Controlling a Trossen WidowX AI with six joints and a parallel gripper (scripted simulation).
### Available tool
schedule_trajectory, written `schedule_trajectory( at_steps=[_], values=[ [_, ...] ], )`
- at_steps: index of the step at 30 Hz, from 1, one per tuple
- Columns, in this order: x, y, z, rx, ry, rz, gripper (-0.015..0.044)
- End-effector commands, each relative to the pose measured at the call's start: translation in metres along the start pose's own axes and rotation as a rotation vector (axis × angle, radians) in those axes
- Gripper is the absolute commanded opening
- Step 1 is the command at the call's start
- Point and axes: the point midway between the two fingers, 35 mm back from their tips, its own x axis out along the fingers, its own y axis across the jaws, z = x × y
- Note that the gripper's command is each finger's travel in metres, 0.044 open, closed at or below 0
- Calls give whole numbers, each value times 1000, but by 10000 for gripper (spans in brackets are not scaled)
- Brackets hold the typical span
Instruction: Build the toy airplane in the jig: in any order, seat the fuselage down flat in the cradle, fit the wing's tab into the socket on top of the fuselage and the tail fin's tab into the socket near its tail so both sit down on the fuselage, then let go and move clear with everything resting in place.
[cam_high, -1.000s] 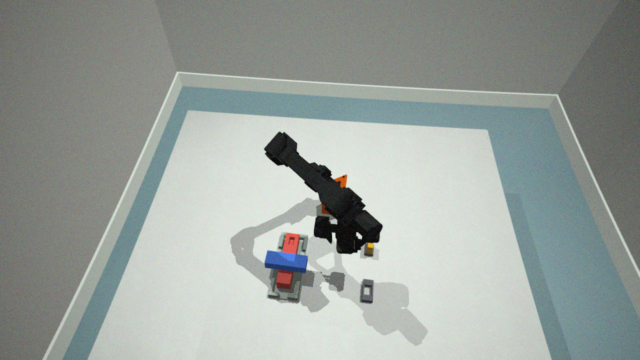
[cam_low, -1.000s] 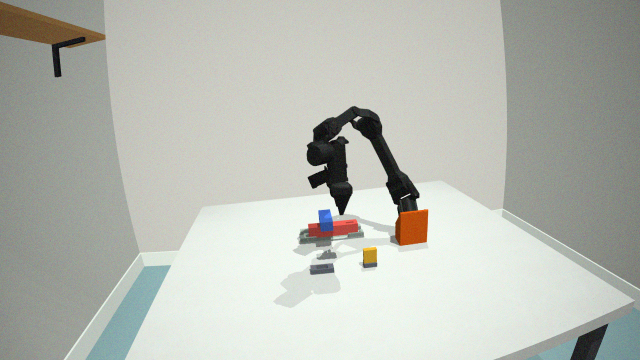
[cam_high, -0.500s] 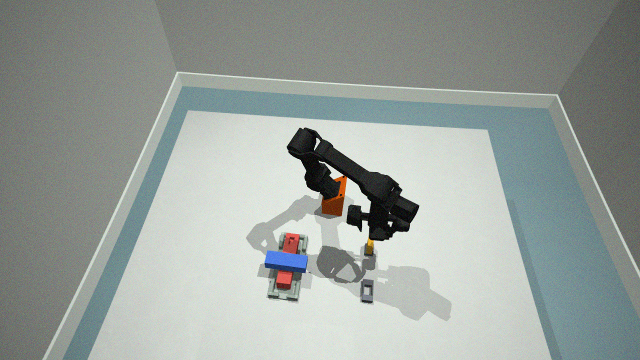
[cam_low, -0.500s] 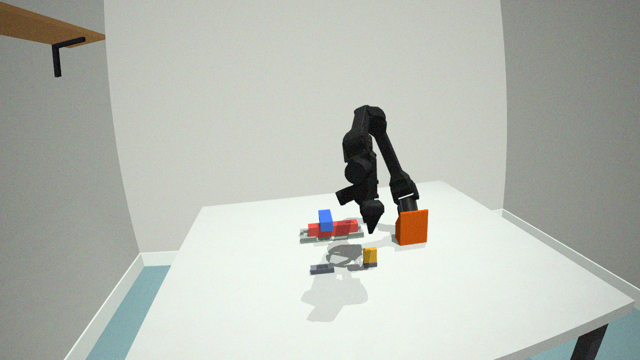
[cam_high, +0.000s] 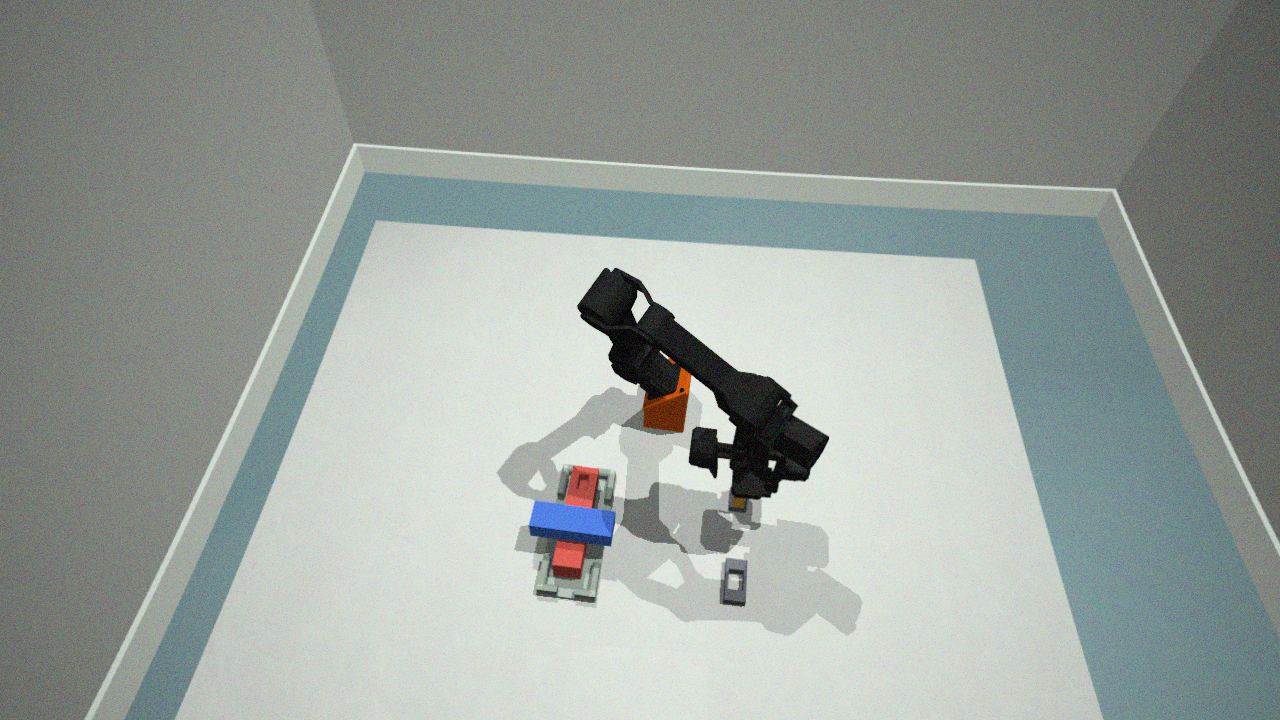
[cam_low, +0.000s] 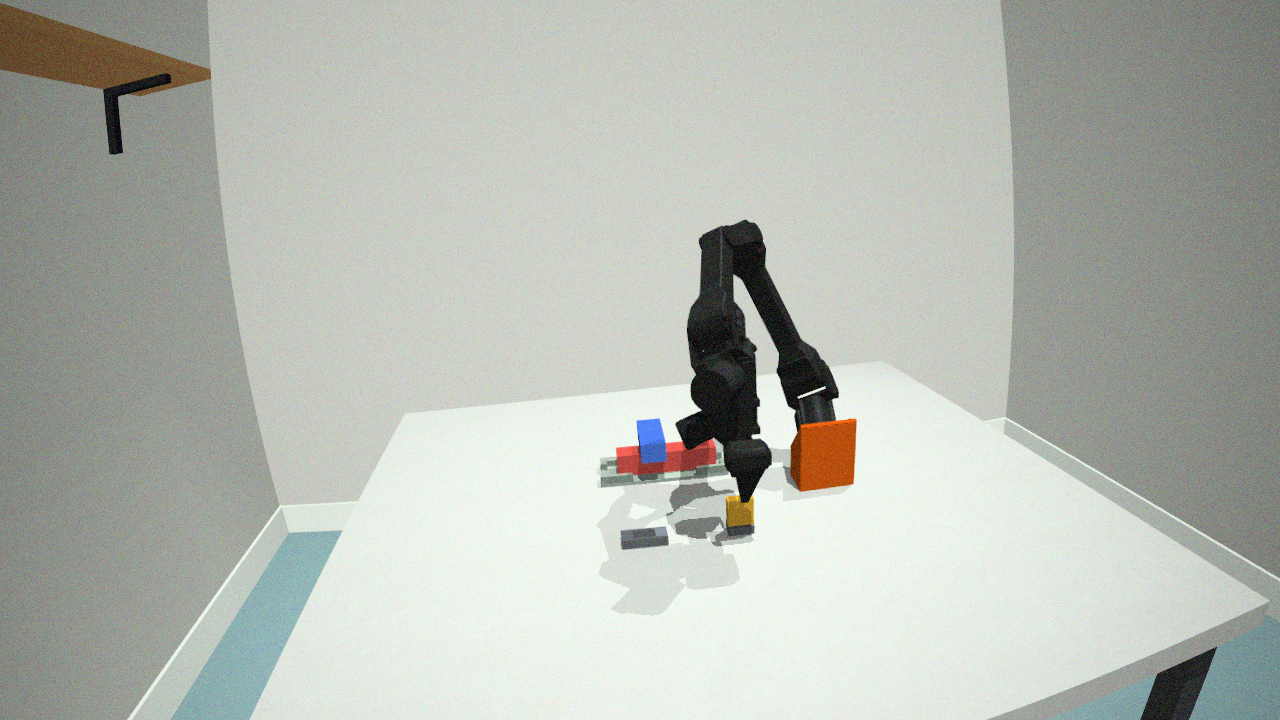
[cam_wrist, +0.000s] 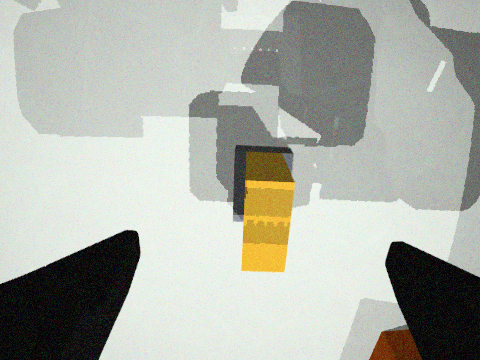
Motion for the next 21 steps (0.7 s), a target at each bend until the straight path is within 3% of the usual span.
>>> schedule_trajectory(
  at_steps=[1, 21],
  values=[
    [7, 0, 0, -8, -1, -6, 440],
    [39, -1, 0, -7, -2, -7, 440]
  ],
)
